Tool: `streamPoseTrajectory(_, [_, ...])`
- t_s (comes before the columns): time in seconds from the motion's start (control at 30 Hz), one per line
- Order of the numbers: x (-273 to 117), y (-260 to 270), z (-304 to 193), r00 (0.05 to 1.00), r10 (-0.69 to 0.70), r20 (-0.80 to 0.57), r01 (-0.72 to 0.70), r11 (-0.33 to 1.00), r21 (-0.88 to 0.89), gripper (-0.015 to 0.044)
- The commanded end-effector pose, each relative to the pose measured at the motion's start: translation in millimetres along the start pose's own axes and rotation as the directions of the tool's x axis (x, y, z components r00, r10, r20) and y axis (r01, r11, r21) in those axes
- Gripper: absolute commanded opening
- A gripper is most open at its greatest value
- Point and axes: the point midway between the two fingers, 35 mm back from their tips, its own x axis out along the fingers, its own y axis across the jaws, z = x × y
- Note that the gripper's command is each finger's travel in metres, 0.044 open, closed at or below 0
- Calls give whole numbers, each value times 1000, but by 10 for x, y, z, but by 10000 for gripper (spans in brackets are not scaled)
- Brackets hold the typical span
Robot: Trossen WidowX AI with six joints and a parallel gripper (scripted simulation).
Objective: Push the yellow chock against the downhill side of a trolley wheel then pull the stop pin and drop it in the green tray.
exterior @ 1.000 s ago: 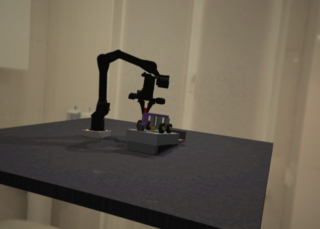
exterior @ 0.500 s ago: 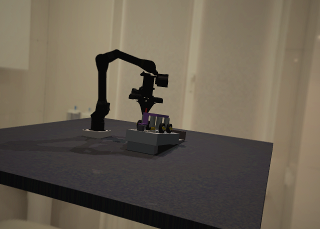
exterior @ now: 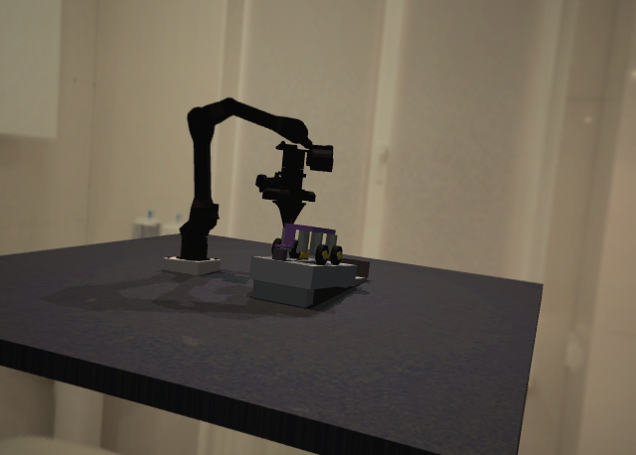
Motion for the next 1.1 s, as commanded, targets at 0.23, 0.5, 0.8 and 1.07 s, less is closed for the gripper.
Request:
streamPoseTrajectory(0.23, [21,-4,30,1000,-17,-1,17,998,-64,0])
streamPoseTrajectory(0.5, [189,7,219,1000,-26,8,26,992,-121,0])
streamPoseTrajectory(0.8, [311,-16,225,992,-124,26,126,985,-119,0])
streamPoseTrajectory(1.07, [558,-124,246,980,-196,33,198,973,-117,0])
